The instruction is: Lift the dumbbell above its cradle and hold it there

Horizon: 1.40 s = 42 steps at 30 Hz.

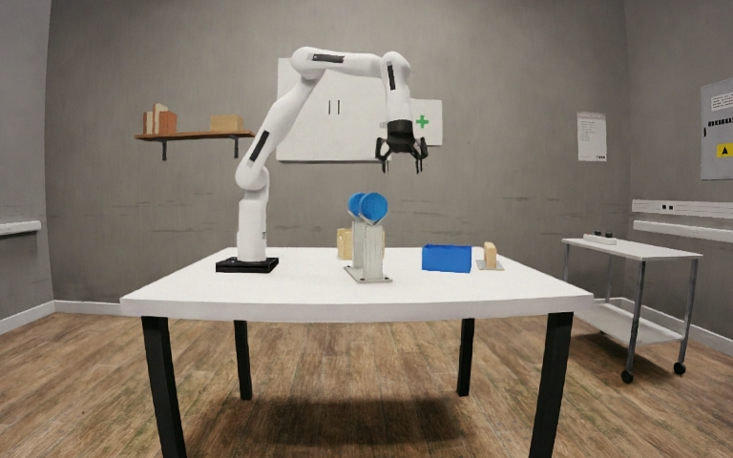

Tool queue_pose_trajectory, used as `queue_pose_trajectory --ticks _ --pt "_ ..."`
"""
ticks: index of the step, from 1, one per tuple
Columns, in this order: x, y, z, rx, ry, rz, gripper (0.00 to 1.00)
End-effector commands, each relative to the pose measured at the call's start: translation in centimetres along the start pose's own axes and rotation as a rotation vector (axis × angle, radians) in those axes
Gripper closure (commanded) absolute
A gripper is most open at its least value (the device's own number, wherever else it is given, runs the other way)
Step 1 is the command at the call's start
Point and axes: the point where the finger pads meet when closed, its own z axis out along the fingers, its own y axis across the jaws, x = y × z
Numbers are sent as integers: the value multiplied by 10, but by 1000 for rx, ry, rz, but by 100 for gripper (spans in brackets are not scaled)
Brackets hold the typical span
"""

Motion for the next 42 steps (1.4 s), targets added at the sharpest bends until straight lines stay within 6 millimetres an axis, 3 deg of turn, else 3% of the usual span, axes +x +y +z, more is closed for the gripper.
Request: queue_pose_trajectory --ticks 1,2,7,10,13,16,33,42 --pt "43 -24 -11 5 32 -29 0" --pt "43 -24 -11 5 32 -29 0" --pt "82 -52 -15 19 64 -56 0" --pt "82 -52 -15 19 64 -56 0" --pt "109 -75 -17 32 85 -79 0" --pt "117 -82 -17 36 91 -85 0" --pt "118 -83 -15 36 92 -87 0" --pt "121 -84 16 36 92 -87 0"
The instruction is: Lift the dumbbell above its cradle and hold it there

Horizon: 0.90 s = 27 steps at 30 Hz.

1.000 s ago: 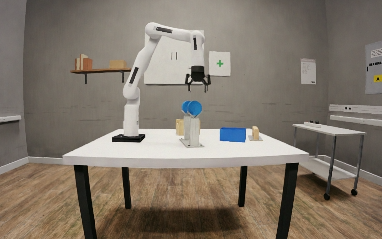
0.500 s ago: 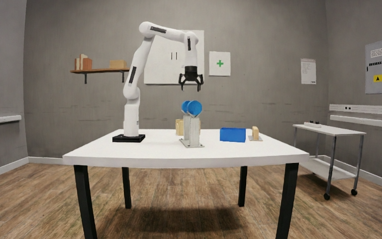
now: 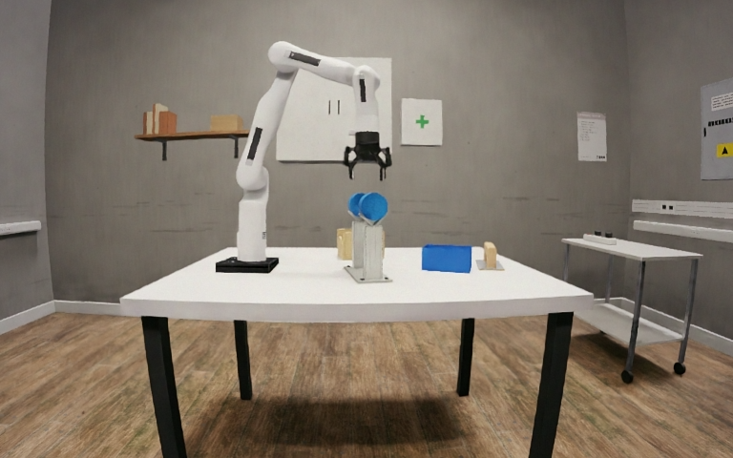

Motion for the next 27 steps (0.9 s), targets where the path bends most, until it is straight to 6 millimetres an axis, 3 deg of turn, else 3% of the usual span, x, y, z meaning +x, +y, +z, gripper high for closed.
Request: queue_pose_trajectory --ticks 1,14,27 --pt "1 -3 15 10 5 1 0" --pt "2 -3 75 10 4 1 0" --pt "2 -4 82 10 4 1 0"
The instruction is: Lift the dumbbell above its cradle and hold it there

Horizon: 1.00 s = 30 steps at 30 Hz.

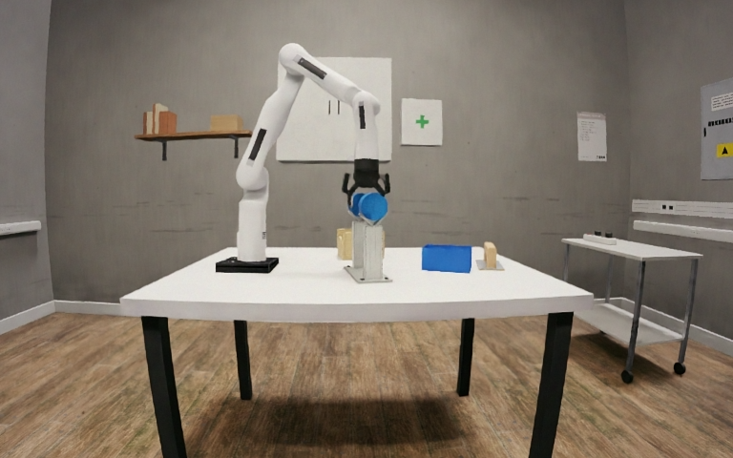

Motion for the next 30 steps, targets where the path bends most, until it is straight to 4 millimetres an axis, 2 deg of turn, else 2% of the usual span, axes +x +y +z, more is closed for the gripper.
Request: queue_pose_trajectory --ticks 1,5,6,30 --pt "0 0 0 -1 0 0 0" --pt "0 0 0 -1 0 0 0" --pt "0 0 0 -1 0 0 90" --pt "0 0 0 -1 0 0 90"
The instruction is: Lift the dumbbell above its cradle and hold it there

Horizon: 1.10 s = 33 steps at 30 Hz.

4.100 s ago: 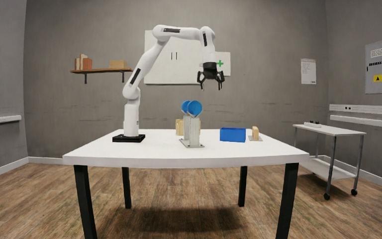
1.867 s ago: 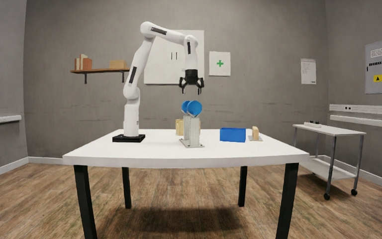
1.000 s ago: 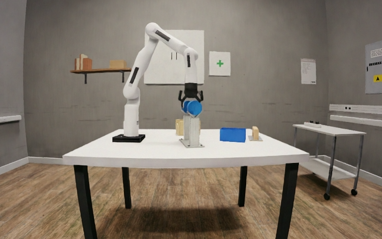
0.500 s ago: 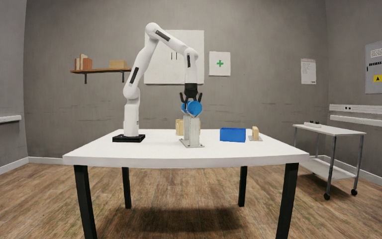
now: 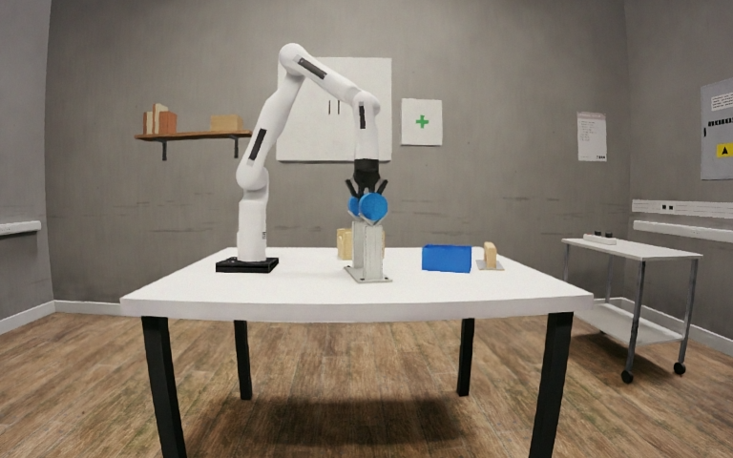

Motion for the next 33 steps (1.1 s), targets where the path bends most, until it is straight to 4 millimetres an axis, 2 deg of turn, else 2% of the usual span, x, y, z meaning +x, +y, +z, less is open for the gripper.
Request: queue_pose_trajectory --ticks 1,19,33 --pt "0 0 0 0 0 0 90" --pt "0 0 -1 0 0 0 90" --pt "0 0 -14 0 -1 0 90"
